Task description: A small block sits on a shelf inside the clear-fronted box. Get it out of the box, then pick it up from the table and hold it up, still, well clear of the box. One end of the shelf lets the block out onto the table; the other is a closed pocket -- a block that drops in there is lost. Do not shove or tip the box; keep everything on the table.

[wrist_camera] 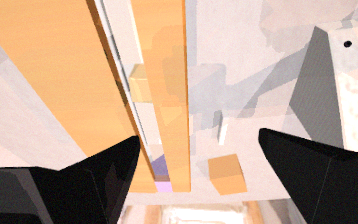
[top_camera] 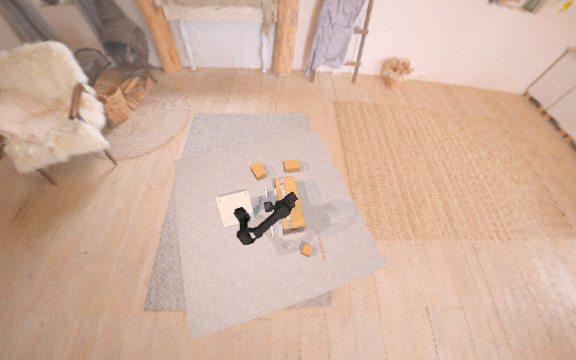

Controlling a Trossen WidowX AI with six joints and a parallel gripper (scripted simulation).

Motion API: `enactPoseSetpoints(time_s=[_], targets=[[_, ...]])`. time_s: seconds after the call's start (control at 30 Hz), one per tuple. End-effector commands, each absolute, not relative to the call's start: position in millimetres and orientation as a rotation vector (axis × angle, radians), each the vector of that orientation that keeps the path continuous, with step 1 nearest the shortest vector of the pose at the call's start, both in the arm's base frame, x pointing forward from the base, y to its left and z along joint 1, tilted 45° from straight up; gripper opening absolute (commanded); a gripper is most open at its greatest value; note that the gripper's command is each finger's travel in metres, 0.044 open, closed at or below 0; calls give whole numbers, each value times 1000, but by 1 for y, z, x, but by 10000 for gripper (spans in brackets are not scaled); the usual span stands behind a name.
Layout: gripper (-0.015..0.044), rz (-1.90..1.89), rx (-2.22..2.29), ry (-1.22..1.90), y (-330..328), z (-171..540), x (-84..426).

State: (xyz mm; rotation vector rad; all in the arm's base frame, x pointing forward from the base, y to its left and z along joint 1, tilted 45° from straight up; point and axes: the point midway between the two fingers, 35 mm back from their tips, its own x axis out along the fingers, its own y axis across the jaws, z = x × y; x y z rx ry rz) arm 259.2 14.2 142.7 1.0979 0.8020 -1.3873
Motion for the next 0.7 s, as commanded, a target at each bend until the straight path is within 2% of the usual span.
enactPoseSetpoints(time_s=[0.0,0.67], targets=[[400,-1475,1027,737,-16,148,260],[400,-1474,1028,737,-31,130,262]])
